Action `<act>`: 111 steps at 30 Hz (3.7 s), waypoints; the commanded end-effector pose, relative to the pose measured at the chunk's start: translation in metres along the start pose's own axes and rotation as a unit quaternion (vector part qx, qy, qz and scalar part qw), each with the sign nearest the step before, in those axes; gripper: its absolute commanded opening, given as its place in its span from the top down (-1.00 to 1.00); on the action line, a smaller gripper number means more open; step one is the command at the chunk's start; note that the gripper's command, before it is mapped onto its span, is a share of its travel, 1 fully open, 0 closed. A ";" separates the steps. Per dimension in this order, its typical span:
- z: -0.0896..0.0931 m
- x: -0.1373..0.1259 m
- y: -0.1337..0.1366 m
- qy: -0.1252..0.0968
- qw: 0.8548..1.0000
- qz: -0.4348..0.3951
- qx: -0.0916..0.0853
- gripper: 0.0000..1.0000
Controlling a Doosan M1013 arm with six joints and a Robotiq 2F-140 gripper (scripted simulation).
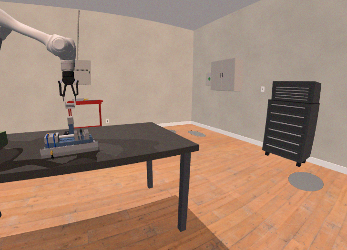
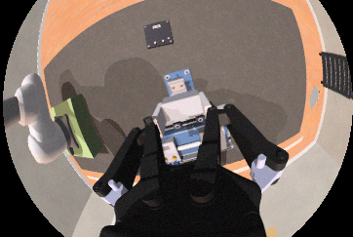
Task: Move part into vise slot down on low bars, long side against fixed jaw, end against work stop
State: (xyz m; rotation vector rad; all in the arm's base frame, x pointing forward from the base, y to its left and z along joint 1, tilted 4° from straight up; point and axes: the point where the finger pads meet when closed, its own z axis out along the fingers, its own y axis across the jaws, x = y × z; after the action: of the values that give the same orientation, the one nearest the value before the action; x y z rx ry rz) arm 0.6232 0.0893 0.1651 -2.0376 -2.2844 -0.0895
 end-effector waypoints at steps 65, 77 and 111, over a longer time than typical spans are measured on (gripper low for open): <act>0.009 -0.014 -0.005 0.283 0.959 0.002 0.005 1.00; 0.010 -0.017 -0.005 0.337 0.942 0.003 0.005 1.00; 0.011 -0.018 -0.005 0.370 0.929 0.003 0.005 1.00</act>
State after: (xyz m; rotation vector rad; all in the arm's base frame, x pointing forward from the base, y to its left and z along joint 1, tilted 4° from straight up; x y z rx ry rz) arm 0.6237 0.0711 0.1540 -1.6071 -1.7904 -0.7094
